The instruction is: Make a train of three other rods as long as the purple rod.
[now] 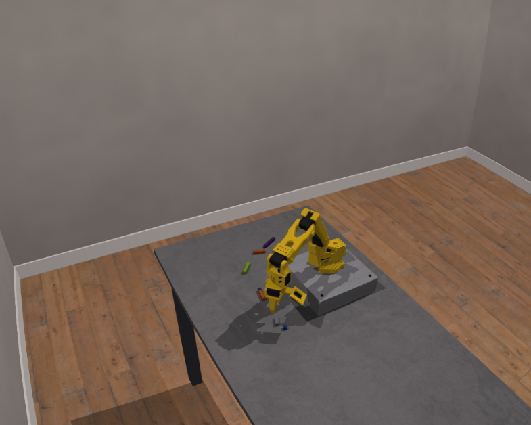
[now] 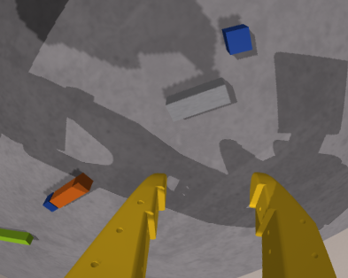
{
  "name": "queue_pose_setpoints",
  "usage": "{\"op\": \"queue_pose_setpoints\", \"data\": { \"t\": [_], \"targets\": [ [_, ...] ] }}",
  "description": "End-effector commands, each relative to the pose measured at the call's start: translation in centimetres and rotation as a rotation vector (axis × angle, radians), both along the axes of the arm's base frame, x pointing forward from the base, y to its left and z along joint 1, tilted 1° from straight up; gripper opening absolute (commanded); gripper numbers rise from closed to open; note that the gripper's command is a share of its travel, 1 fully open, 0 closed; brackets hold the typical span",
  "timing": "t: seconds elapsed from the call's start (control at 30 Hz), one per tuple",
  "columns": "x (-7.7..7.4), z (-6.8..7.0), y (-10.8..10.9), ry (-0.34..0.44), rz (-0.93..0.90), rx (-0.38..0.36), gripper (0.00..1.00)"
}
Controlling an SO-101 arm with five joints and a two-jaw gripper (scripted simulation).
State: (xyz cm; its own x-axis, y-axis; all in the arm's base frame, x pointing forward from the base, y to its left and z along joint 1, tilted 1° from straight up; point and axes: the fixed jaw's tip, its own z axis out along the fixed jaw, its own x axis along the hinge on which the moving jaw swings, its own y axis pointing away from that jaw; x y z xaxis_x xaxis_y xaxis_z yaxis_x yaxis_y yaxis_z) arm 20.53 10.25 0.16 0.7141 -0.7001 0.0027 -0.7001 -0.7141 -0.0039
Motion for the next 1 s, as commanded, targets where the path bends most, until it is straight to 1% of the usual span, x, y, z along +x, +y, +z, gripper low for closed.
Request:
{"op": "queue_pose_setpoints", "data": {
  "t": [0.0,0.13,0.23,0.9,0.93,0.97],
  "targets": [
    [-0.1,0.0,1.1,0.011,0.089,-0.004,0.18],
    [-0.5,-0.2,2.9,0.012,0.239,-0.005,0.19],
    [-0.8,-0.2,3.6,0.013,0.3,-0.006,0.19],
    [-0.8,-0.2,3.7,0.013,0.311,-0.006,0.19],
    [-1.2,-0.2,3.9,0.026,0.325,-0.013,0.19],
    [-1.2,-0.2,3.9,0.026,0.325,-0.013,0.19]
  ]
}}
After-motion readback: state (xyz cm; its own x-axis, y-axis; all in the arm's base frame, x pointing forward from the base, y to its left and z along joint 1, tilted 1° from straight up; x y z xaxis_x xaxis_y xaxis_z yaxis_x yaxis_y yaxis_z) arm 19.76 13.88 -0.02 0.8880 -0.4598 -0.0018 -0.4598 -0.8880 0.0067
